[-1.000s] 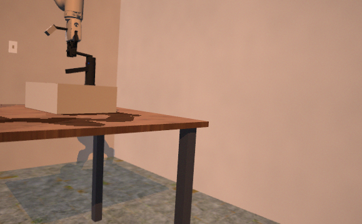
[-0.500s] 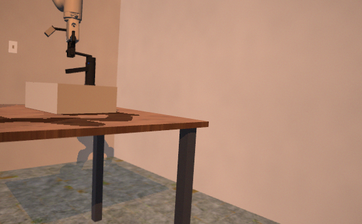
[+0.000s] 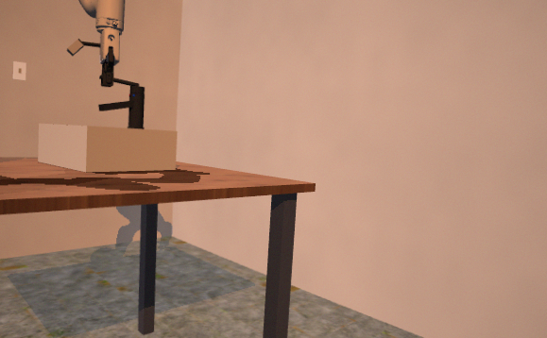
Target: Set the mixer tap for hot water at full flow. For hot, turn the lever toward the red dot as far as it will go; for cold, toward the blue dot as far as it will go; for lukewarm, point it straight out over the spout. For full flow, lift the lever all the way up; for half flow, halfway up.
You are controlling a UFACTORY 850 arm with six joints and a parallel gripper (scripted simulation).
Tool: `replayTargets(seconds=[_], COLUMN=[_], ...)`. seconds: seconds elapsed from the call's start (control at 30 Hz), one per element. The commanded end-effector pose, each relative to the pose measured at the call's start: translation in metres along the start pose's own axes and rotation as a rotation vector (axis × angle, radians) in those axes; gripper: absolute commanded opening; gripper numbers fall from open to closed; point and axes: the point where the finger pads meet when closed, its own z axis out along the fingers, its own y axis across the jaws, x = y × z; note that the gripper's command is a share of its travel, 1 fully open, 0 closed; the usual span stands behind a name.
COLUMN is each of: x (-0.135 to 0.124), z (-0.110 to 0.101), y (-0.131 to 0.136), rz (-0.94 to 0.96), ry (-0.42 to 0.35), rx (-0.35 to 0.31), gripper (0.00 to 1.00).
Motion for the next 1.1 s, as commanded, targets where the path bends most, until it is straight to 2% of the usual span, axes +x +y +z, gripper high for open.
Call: replayTargets(seconds=[0.0, 0.27, 0.63, 1.07], x=[-0.001, -0.001, -0.006, -0.009], z=[-0.001, -0.001, -0.001, -0.001], y=[0.001, 0.006, 0.031, 0.040], rz=[0.003, 0.064, 0.324, 0.431], ry=[-0.002, -0.002, -0.002, -0.002], rx=[-0.001, -0.001, -0.001, -0.001], gripper=[0.00, 0.00, 0.00, 0.00])
